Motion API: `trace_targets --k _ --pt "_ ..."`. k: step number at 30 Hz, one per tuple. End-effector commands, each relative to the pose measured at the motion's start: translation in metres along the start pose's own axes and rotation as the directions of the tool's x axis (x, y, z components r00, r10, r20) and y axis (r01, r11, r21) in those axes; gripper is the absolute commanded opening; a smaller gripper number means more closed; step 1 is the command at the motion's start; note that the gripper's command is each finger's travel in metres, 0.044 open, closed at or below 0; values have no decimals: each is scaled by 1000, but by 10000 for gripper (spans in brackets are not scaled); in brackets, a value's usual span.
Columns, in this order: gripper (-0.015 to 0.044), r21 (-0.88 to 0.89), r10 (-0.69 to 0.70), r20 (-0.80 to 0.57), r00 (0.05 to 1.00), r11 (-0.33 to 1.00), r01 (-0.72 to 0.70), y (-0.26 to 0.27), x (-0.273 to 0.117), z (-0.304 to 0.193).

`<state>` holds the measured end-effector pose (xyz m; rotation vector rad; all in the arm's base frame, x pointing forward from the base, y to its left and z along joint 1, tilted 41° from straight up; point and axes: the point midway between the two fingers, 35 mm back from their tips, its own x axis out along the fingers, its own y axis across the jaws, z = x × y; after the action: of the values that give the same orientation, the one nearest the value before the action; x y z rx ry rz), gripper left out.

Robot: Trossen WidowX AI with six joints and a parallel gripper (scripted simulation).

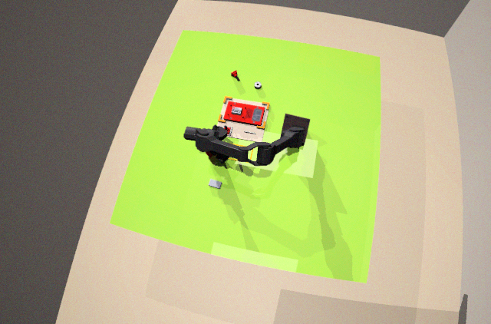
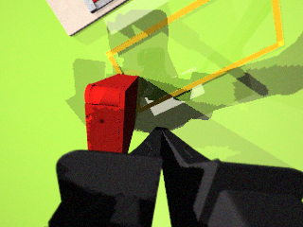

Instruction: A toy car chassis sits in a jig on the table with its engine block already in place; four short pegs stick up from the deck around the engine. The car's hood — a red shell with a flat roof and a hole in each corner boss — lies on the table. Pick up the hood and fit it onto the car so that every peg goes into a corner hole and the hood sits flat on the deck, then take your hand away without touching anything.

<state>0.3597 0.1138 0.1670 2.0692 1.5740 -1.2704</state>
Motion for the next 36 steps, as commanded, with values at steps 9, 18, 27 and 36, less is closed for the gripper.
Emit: trace_targets --k 9,18,27,36 --pt "0 4 -1 -3 1000 1000 1 6 0 -2" --pt "0 4 0 -3 1000 1000 0 11 0 -2" --pt "0 4 0 -3 1000 1000 0 16 0 -3" --pt "0 4 0 -3 1000 1000 0 21 -1 -3"
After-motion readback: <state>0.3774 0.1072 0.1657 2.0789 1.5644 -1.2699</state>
